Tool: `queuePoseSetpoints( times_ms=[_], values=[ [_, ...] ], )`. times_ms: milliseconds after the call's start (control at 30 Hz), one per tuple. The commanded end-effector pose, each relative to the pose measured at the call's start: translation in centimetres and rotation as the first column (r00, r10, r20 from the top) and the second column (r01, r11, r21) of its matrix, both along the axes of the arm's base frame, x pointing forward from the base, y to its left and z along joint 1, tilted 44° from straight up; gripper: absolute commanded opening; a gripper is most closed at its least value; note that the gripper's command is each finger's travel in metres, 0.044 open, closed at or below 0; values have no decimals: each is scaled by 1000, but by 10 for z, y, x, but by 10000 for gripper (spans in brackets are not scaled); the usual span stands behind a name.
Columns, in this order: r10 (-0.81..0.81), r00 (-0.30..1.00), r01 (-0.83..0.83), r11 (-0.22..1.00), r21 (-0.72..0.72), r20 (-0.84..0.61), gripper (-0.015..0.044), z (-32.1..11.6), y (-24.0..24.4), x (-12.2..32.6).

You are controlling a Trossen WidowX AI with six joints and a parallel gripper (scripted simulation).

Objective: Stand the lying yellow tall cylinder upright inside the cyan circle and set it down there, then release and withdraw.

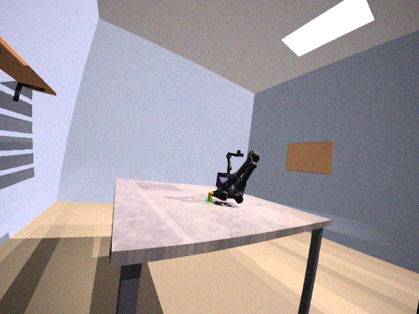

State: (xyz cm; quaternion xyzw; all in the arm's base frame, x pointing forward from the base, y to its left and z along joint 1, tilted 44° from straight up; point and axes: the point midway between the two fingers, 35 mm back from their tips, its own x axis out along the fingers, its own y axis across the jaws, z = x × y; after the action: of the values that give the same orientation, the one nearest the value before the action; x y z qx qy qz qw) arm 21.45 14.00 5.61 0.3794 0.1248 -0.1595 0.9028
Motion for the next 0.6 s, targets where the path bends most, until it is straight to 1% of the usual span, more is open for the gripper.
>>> queuePoseSetpoints(
  times_ms=[0,567],
  values=[
    [-2,1000,2,1000,0,2,400,4,-2,1],
    [13,1000,-13,1000,-15,-12,400,45,-37,2]
  ],
)
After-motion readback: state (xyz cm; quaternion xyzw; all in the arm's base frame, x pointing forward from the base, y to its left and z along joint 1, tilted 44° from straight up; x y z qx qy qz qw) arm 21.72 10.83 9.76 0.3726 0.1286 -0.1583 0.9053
